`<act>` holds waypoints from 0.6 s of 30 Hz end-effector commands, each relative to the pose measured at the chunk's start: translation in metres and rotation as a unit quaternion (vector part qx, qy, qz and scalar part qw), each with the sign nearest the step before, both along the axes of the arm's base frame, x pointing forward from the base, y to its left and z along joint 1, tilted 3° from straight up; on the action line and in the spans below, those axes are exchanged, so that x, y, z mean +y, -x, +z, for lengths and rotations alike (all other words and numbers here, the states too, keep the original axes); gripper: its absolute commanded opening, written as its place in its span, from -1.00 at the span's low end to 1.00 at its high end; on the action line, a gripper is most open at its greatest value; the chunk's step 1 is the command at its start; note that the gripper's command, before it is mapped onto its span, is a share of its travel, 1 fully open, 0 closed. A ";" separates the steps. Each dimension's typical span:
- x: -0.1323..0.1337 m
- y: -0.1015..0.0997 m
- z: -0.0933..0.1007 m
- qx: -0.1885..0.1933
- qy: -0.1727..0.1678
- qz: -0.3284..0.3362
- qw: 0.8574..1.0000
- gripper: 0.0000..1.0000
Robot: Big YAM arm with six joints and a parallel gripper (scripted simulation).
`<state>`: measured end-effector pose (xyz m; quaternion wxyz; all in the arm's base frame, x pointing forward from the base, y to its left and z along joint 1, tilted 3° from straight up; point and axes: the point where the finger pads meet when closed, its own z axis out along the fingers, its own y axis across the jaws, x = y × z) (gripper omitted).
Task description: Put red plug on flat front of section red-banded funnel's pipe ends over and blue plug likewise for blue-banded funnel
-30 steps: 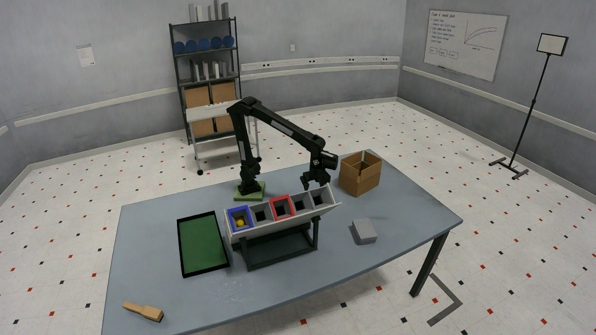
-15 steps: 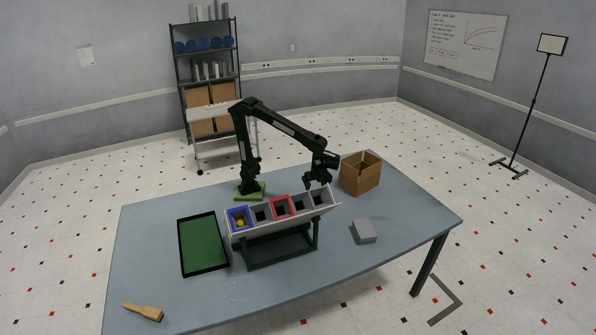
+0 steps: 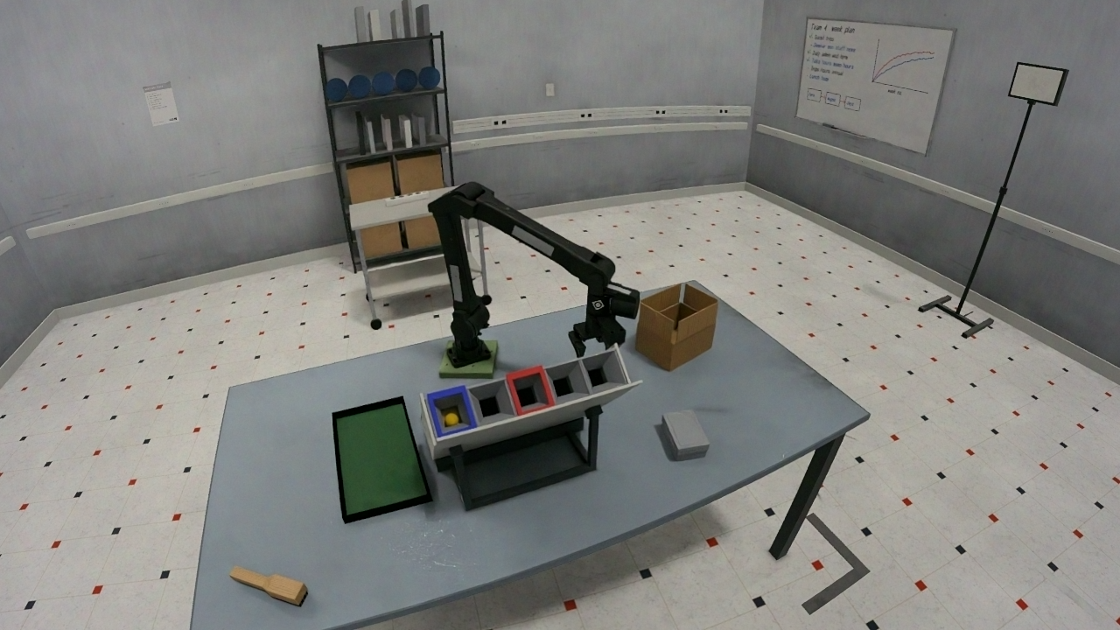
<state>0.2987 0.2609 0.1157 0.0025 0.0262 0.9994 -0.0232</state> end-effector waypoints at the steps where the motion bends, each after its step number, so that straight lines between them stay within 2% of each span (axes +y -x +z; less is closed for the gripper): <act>1: 0.016 -0.015 0.011 -0.024 -0.018 -0.002 1.000 0.73; 15: 0.005 -0.010 -0.081 -0.006 -0.005 0.000 1.000 0.73; 18: 0.005 -0.010 -0.081 -0.007 -0.006 0.000 1.000 0.73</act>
